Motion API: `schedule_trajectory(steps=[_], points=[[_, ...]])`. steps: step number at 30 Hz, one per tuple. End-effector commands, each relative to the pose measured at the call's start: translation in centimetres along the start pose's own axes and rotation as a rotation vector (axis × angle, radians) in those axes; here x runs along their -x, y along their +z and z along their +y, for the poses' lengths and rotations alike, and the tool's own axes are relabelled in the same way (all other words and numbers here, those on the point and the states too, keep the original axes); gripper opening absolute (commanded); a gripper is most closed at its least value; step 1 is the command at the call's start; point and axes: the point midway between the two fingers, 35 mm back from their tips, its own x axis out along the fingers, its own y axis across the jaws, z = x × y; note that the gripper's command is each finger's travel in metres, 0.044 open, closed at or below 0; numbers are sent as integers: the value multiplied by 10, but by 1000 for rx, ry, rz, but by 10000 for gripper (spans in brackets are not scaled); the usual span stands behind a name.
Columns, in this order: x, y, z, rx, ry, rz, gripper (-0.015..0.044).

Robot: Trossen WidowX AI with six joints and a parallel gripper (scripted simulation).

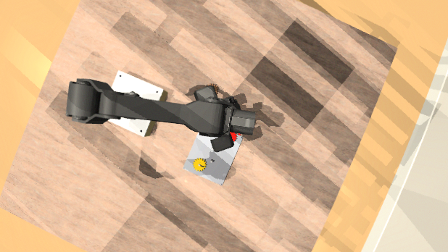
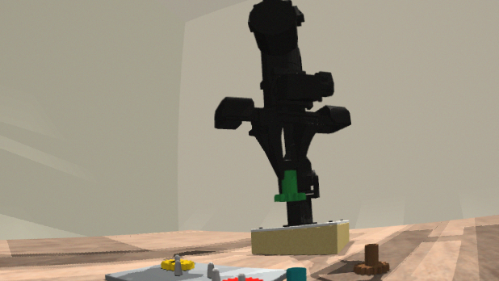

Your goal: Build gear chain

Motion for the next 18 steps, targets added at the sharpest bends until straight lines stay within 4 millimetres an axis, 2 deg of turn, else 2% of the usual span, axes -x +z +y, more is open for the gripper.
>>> schedule_trajectory(steps=[1,18], points=[[-6,2,-13,6,-6,1,0],[-30,1,-60,12,-12,3,0]])
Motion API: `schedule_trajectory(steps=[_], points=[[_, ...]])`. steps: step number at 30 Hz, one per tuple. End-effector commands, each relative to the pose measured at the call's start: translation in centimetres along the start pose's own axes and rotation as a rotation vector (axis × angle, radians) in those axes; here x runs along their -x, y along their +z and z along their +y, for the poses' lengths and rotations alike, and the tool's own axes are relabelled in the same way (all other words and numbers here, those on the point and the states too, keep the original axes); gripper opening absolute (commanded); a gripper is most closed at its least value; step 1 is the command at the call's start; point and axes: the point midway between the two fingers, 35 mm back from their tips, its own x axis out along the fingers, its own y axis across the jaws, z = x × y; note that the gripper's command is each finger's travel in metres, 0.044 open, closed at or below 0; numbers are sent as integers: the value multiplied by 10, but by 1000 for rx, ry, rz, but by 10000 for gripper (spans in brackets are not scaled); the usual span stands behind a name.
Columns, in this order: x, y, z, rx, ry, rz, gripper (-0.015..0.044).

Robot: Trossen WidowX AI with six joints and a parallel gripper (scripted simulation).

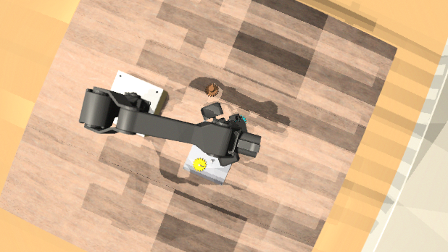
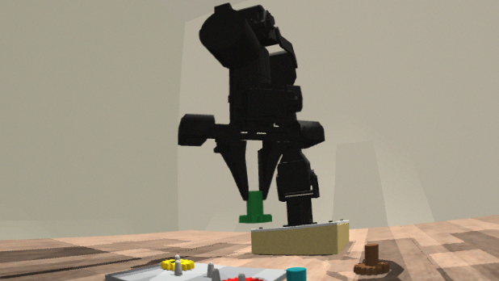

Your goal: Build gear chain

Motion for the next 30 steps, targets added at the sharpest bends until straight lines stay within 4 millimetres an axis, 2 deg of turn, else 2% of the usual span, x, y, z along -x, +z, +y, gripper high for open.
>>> schedule_trajectory(steps=[1,15,30], points=[[-7,-1,-14,6,-6,3,0],[-28,-9,-50,10,-10,7,0],[-25,-9,-51,10,-10,8,0]])
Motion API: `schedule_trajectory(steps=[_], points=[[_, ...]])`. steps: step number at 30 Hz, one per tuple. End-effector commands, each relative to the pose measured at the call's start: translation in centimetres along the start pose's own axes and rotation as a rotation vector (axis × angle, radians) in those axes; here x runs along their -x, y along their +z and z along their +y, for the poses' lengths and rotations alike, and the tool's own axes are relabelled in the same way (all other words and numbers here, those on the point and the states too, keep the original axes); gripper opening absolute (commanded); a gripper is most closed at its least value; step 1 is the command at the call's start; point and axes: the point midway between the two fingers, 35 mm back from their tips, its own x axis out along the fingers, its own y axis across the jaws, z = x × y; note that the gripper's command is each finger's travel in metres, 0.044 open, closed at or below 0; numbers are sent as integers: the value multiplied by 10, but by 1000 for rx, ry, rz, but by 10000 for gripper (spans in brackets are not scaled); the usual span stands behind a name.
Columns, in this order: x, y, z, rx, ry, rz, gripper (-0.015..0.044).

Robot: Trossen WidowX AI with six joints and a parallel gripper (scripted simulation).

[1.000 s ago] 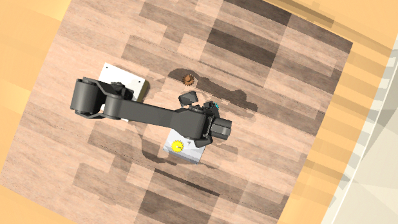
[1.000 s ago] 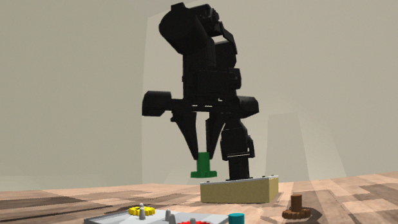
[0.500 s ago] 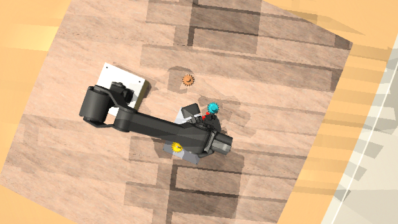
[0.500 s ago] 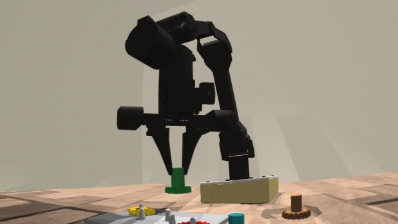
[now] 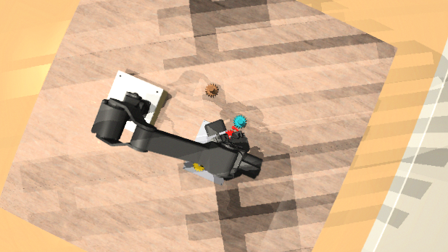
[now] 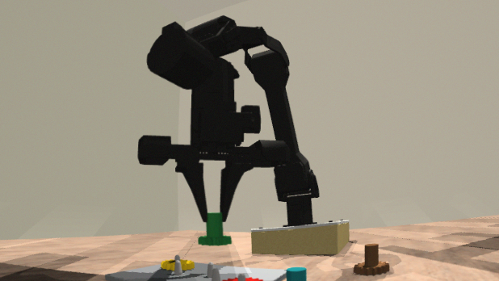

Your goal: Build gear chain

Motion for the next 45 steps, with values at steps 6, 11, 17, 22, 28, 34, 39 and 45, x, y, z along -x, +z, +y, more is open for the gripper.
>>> schedule_trajectory(steps=[6,11,17,22,28,34,39,45], points=[[0,-1,0,5,-1,5,0],[-1,-1,-1,23,-1,5,0],[-8,-1,0,138,-1,5,0],[-16,-1,0,219,-1,5,0],[-24,-1,-1,211,-1,5,0],[-32,-1,-1,113,-1,5,0],[-39,-1,0,-24,-1,5,0],[-49,-1,0,-171,-2,5,0]])
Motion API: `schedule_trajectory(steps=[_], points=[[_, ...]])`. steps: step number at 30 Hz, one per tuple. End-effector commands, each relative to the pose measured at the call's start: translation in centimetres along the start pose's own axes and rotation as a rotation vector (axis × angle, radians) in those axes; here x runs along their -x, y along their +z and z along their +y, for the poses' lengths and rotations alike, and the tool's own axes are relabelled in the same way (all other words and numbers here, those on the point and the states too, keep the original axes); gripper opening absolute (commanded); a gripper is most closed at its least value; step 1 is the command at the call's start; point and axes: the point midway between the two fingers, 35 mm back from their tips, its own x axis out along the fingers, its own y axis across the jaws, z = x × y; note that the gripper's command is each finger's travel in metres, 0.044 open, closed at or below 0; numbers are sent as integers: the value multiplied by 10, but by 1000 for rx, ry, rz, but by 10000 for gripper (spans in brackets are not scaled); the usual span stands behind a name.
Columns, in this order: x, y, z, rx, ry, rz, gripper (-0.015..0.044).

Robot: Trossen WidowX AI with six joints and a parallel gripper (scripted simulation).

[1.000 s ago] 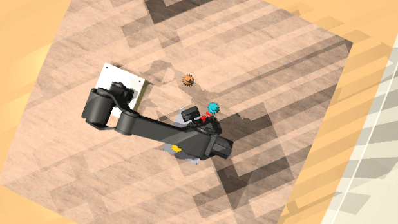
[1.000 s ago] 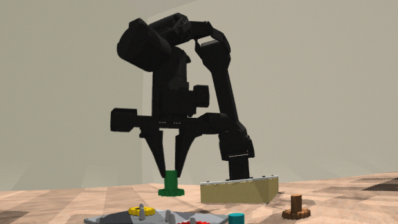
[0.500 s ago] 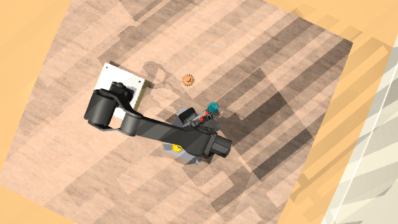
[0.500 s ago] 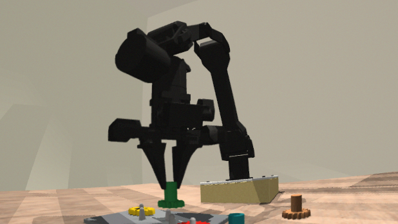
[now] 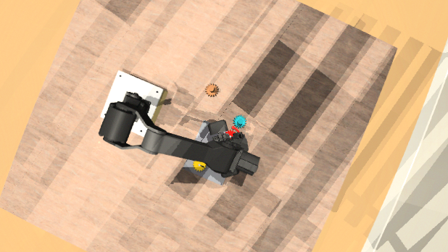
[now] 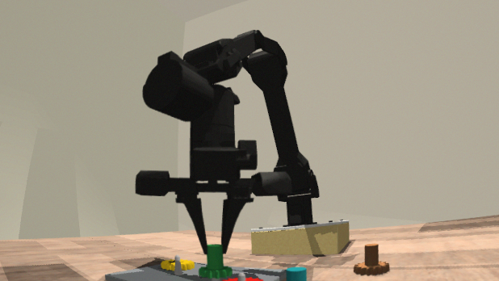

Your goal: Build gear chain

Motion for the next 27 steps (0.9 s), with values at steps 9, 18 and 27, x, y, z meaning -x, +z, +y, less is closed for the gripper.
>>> schedule_trajectory(steps=[9,18,27], points=[[-5,-1,0,-97,1,7,0],[-5,-1,1,130,2,7,0],[-7,-2,0,346,3,7,0]])
